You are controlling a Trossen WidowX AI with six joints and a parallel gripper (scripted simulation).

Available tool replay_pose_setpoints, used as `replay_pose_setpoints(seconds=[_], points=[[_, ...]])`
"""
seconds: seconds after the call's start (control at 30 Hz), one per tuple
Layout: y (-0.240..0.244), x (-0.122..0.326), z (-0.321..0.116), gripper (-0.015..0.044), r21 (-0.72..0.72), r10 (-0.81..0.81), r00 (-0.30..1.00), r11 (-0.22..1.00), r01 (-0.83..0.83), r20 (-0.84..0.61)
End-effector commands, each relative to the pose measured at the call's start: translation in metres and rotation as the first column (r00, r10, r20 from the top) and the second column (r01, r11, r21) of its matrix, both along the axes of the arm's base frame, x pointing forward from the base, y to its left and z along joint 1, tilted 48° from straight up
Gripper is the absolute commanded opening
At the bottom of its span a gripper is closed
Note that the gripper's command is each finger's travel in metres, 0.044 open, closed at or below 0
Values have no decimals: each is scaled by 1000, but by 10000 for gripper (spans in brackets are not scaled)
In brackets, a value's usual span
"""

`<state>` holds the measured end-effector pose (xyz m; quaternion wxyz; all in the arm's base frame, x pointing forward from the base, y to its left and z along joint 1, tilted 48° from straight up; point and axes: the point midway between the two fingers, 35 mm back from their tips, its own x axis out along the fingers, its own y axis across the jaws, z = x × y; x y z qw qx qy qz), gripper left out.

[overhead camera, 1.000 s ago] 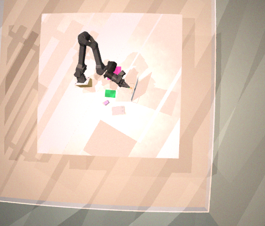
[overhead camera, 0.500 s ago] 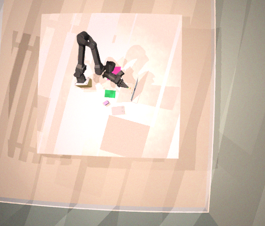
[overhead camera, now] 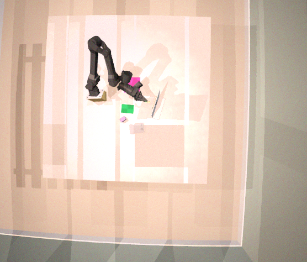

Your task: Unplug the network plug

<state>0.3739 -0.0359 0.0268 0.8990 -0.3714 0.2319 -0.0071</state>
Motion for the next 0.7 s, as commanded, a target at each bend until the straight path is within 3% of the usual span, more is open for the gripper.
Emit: replay_pose_setpoints(seconds=[0.0, 0.67], points=[[0, -2, 1, 0, 0, 4, 1000, 1000, -4, 3], [-1, -14, 3, 0, 0, 4, 1000, 1000, -4, 2]])
